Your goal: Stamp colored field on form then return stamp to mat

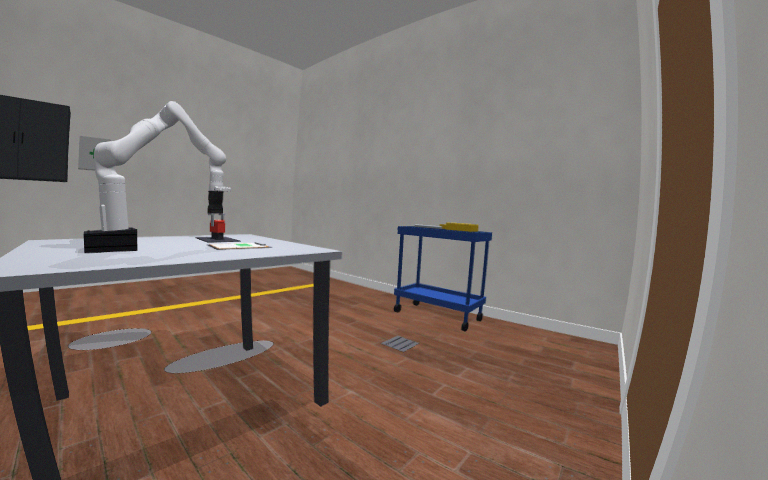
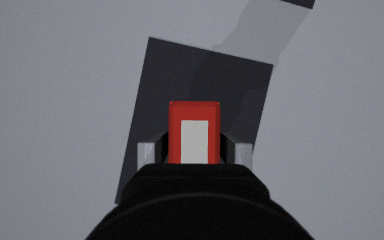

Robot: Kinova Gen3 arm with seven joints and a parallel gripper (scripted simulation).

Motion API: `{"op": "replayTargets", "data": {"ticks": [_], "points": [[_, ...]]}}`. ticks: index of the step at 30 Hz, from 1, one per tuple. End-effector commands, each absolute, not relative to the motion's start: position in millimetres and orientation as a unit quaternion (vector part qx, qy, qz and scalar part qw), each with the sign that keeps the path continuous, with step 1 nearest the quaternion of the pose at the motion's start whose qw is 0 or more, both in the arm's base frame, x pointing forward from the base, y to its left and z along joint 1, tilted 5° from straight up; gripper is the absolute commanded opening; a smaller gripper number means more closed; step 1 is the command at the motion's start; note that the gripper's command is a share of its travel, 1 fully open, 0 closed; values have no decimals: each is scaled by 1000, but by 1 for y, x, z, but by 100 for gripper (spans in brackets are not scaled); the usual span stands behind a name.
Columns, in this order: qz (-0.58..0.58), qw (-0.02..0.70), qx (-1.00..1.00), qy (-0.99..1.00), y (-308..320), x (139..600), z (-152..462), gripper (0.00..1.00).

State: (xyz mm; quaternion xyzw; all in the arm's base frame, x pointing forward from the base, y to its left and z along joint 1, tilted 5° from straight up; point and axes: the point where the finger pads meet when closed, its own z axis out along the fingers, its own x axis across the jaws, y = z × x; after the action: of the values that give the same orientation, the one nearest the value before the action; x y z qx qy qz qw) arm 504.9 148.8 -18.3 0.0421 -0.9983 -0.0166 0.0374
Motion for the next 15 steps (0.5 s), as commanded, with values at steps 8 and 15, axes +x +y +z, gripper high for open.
{"op": "replayTargets", "data": {"ticks": [8, 15], "points": [[-17, 37, 42, -998, 149, 505, -19, 100], [-17, 37, 42, -998, 149, 505, -21, 100]]}}
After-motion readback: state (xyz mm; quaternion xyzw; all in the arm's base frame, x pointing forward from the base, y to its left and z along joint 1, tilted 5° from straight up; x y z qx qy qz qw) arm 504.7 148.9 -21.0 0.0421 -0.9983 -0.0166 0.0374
